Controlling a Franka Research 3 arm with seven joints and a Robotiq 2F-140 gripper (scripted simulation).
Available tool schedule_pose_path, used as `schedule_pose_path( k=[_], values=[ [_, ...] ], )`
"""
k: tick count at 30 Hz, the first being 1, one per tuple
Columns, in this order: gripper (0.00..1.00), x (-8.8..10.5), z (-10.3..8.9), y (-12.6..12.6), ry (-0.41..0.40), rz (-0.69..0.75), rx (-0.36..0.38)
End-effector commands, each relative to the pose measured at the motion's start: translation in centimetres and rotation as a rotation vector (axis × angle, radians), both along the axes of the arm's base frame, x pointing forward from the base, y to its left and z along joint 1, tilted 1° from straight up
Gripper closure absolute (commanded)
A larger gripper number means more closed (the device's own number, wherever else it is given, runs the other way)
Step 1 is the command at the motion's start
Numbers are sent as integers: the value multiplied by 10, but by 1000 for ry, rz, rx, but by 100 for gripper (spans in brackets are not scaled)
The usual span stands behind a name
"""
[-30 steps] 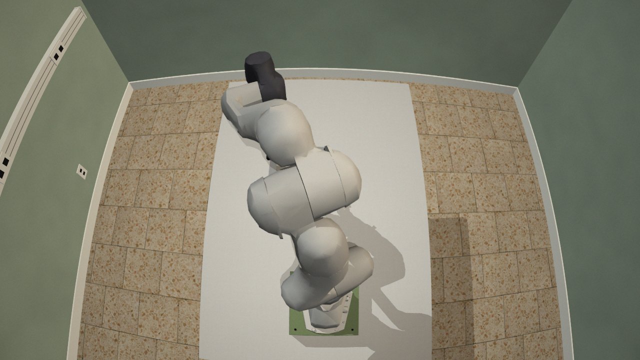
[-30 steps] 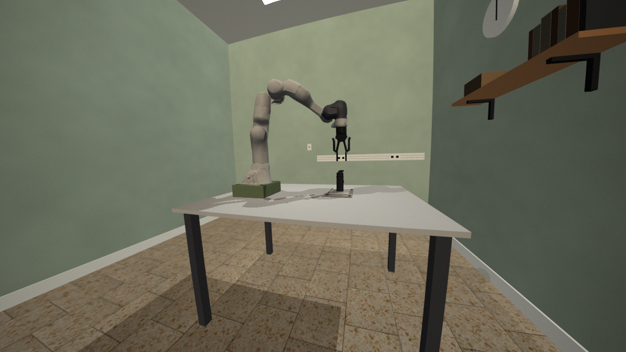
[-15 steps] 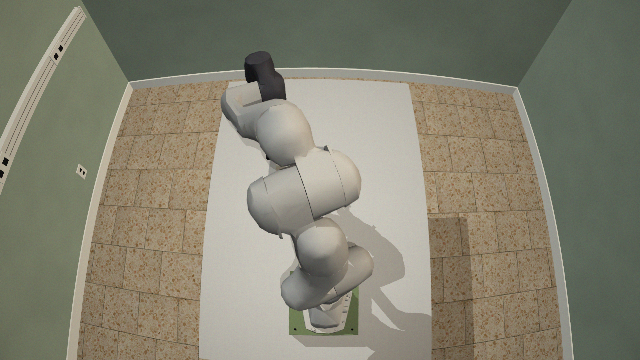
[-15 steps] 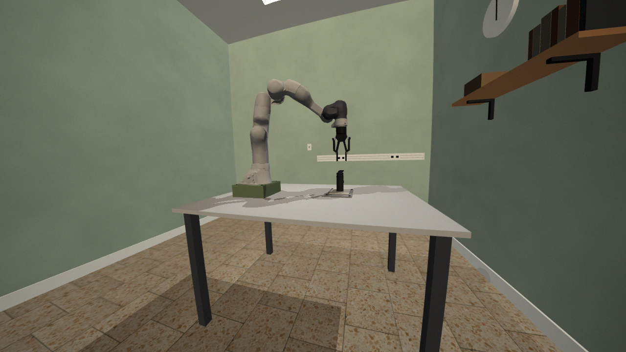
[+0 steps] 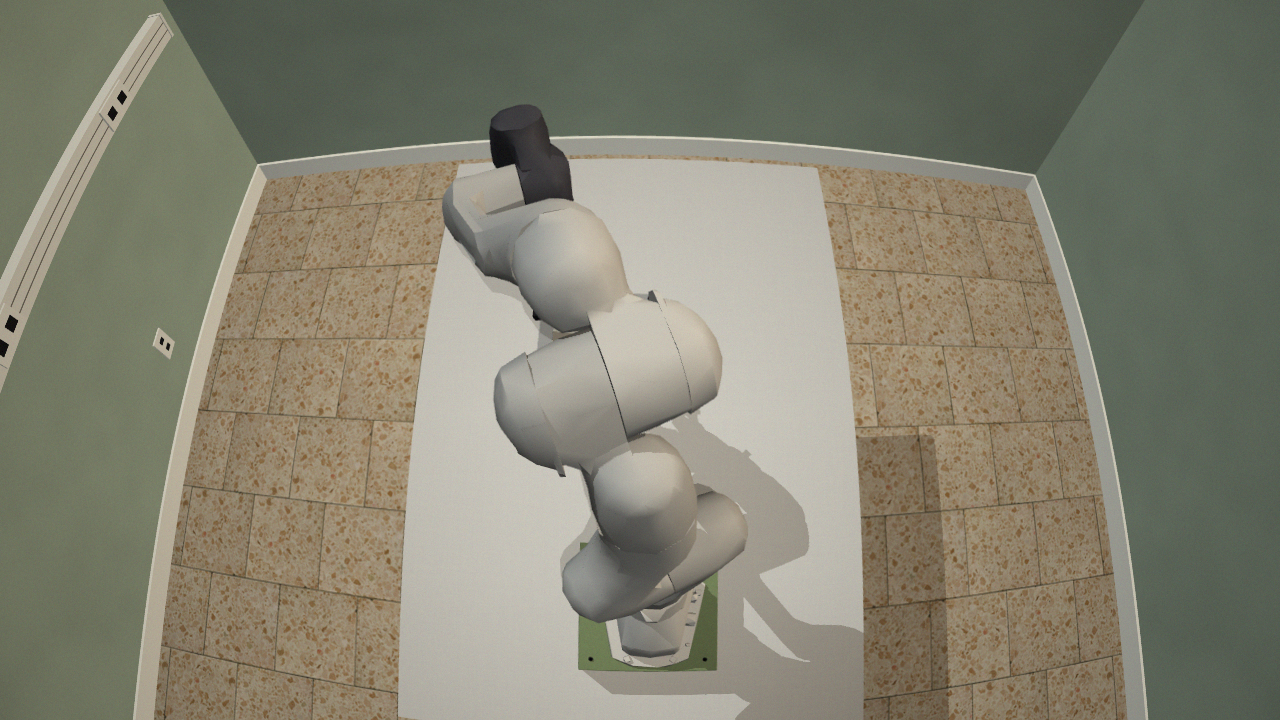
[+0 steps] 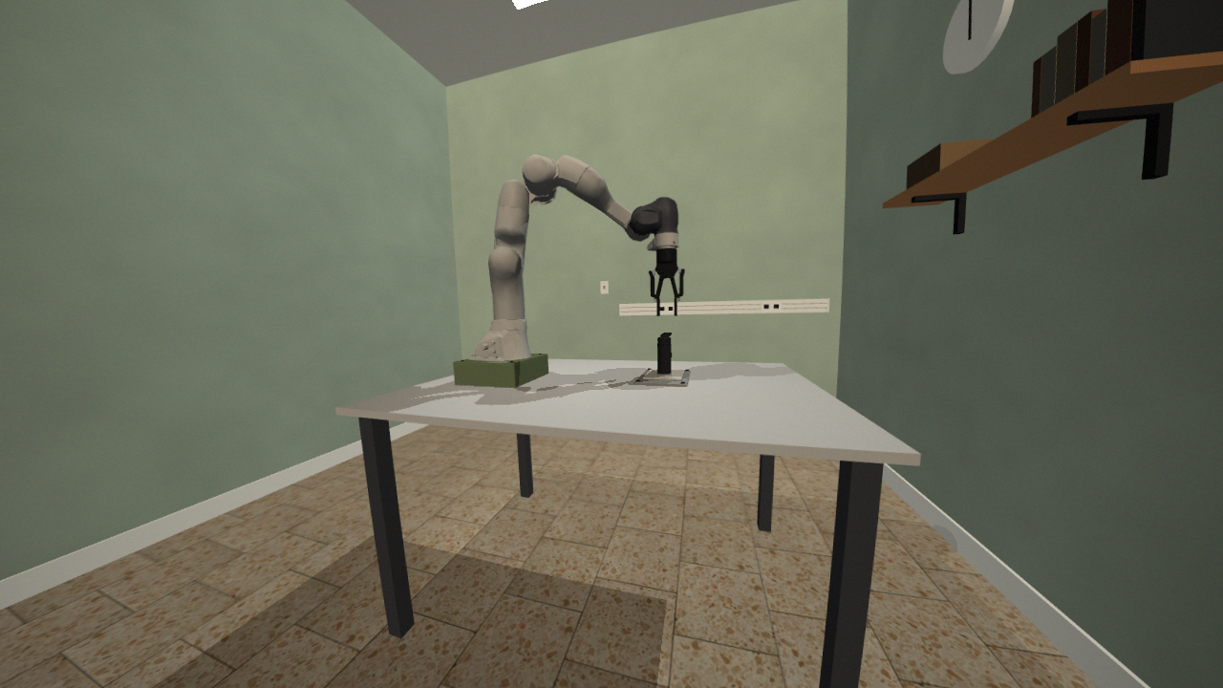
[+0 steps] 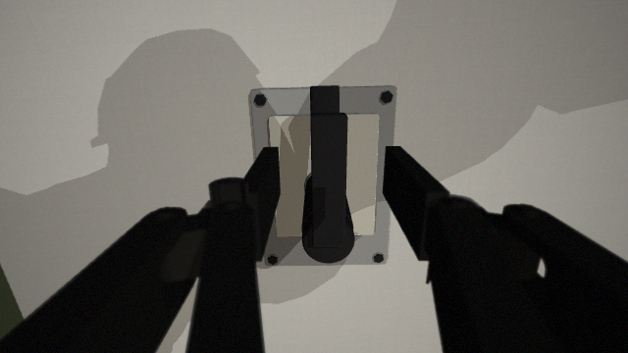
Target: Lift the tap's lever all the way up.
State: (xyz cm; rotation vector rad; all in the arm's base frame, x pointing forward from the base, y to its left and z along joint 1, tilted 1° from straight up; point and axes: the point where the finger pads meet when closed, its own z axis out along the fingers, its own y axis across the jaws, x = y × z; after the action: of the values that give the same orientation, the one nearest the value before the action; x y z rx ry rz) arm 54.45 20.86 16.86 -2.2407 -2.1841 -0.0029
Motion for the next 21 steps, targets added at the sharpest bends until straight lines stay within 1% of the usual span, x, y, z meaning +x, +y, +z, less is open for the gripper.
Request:
schedule_pose_path(
  k=[1,12,14,21],
  values=[
    [56,1,-4,0,-3,5,-1],
    [56,1,-20,0,-3,5,-1],
    [56,1,-20,0,-3,5,-1],
    [56,1,-32,0,-3,5,-1]
  ],
)
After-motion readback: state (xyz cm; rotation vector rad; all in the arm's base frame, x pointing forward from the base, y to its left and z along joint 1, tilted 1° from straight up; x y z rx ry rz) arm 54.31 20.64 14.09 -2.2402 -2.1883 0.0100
